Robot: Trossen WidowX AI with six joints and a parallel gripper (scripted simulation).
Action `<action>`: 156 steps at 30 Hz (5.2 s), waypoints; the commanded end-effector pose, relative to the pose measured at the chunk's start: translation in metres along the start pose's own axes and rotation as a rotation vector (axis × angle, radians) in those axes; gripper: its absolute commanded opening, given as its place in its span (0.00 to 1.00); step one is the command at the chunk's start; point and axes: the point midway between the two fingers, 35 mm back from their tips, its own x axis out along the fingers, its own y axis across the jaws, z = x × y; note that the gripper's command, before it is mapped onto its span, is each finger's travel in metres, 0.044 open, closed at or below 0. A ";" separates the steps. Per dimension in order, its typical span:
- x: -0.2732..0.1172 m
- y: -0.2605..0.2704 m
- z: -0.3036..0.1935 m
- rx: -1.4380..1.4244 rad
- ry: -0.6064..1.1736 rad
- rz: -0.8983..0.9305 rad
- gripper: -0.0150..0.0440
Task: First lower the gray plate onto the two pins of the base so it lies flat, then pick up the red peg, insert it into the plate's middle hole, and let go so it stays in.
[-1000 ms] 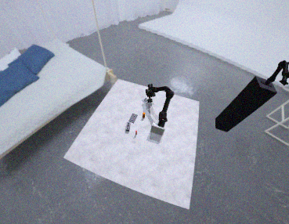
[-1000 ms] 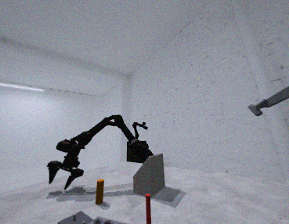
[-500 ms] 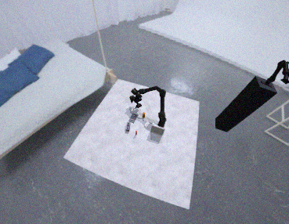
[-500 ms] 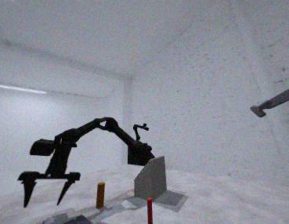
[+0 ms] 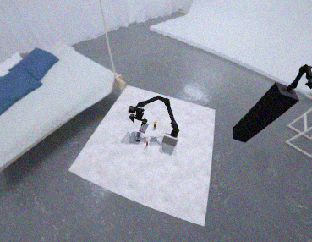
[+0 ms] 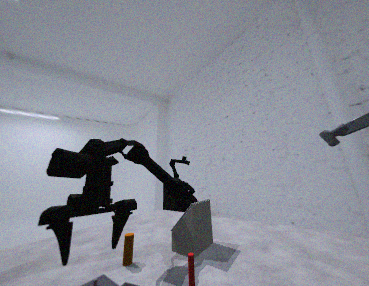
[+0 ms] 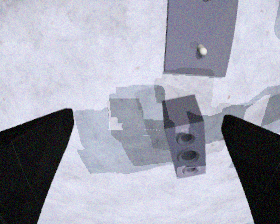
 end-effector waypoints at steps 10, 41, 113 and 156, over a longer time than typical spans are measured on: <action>-0.022 -0.049 -0.112 -0.321 -0.201 -0.072 1.00; 0.072 -0.052 -0.090 -0.321 -0.205 -0.072 1.00; 0.042 -0.048 -0.096 -0.323 -0.197 -0.070 0.25; 0.000 -0.042 -0.048 -0.215 -0.192 -0.059 0.25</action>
